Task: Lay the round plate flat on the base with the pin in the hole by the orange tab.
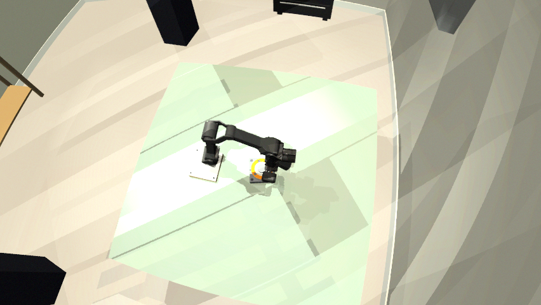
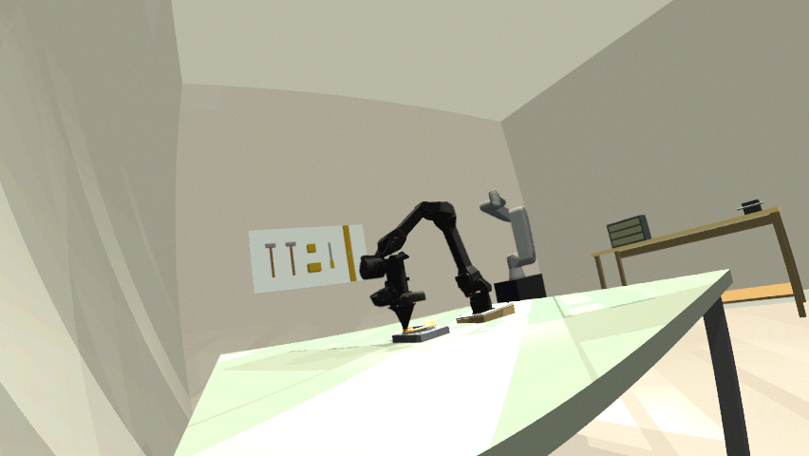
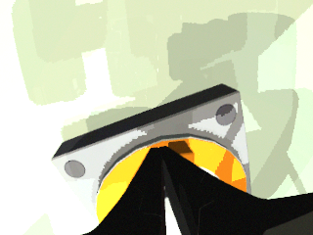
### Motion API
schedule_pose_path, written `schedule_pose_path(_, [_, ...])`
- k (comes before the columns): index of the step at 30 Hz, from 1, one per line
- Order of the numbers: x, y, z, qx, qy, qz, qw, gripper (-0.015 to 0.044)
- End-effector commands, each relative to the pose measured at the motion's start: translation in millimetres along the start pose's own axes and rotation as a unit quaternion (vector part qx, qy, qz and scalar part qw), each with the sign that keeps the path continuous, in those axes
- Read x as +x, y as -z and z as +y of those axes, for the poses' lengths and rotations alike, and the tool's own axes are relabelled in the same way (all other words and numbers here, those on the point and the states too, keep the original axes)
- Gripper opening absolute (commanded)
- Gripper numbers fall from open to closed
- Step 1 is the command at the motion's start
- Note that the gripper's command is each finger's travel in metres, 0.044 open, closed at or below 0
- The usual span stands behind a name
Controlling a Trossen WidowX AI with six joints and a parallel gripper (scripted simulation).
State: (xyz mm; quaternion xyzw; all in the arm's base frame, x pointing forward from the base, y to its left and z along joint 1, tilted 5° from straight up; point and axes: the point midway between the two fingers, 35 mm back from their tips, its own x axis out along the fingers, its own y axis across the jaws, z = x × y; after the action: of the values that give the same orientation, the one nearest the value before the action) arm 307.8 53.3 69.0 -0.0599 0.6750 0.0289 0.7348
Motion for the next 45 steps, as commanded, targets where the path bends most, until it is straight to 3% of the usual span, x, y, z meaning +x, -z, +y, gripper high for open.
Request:
schedule_pose_path(1, [0.2,-2.3,-6.4,-0.002,0.001,-0.001,1.0,0.0])
schedule_pose_path(45, [0.4,14.1,-44.2,-0.002,0.003,-0.001,1.0,0.0])
